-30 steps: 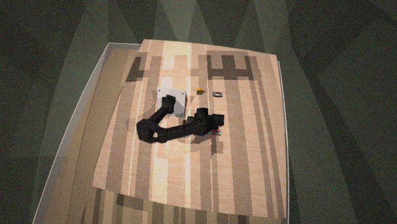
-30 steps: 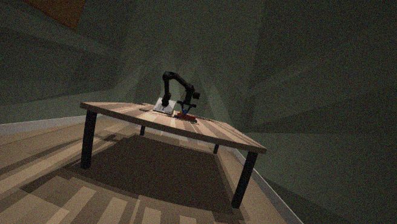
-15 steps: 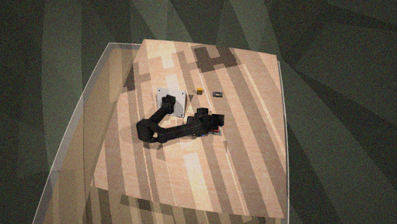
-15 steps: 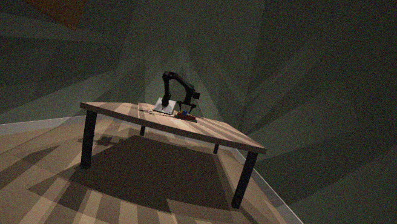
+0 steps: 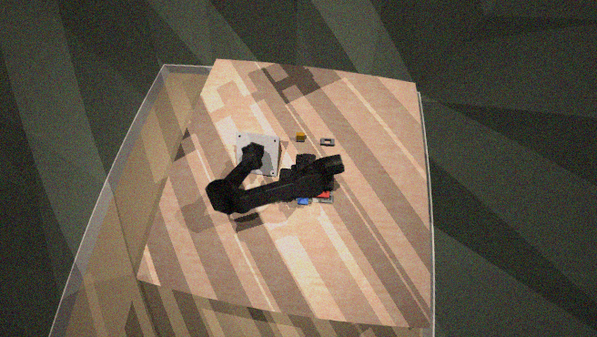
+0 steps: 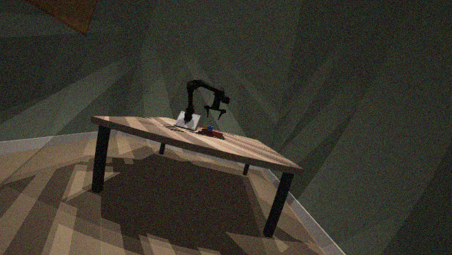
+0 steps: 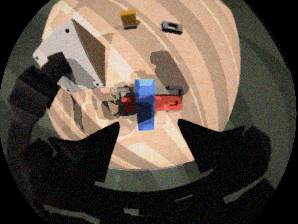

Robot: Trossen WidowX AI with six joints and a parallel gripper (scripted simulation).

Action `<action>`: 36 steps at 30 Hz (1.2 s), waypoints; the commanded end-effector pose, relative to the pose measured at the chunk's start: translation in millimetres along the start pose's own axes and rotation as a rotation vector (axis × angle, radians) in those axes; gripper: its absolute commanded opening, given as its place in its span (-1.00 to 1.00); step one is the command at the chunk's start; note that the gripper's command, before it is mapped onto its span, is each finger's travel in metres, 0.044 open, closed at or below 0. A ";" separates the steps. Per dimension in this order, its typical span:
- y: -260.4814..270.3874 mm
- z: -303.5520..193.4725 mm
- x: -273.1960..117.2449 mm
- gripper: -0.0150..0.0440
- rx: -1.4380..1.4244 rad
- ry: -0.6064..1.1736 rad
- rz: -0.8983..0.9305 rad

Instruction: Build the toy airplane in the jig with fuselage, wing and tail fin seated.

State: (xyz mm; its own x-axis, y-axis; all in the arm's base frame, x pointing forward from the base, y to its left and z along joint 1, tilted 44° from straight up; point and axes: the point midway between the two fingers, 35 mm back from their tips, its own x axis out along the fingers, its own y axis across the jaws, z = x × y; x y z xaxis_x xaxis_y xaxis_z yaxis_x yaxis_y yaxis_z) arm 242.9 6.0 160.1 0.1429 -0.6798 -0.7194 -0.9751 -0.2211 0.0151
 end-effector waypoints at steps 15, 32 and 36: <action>-0.3 -0.1 -0.4 1.00 1.368 0.006 0.008; -0.3 -0.1 0.0 1.00 1.519 0.007 0.008; -12.1 43.7 -4.5 1.00 1.513 -0.024 0.019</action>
State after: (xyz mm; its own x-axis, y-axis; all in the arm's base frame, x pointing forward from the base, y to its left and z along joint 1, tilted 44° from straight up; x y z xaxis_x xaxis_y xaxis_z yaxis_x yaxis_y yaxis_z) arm 245.6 16.5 152.6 0.1381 -0.6755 -0.7243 -0.2141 0.6937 -0.6877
